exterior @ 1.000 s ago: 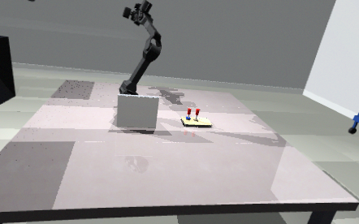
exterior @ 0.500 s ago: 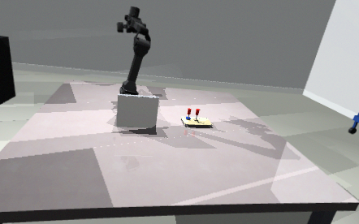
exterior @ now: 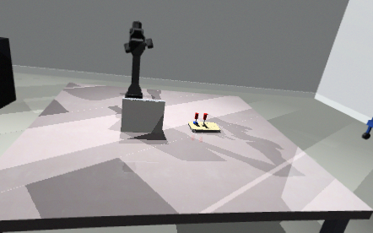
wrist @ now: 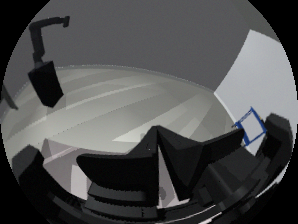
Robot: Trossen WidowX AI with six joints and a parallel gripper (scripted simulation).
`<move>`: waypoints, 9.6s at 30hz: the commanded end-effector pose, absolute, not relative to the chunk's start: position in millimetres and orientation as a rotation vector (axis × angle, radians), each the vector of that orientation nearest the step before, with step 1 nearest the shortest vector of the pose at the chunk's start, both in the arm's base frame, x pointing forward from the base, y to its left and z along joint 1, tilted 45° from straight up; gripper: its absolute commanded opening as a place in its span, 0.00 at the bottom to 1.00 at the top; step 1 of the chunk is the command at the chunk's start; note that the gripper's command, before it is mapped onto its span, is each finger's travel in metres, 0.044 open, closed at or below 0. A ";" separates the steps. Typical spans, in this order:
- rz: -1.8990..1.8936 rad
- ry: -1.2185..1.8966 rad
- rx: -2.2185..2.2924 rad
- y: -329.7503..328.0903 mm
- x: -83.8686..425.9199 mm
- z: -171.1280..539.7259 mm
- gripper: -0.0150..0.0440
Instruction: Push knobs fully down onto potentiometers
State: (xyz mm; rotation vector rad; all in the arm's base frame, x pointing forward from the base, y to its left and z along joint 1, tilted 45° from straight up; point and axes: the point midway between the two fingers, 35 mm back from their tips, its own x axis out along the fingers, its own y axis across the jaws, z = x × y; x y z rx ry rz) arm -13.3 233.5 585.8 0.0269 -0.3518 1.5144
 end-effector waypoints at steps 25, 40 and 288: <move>1.189 0.163 -0.428 330.8 149.0 423.6 0.25; 1.007 0.532 -0.451 299.4 250.6 331.0 0.25; 0.548 1.641 0.674 34.9 334.9 12.4 0.25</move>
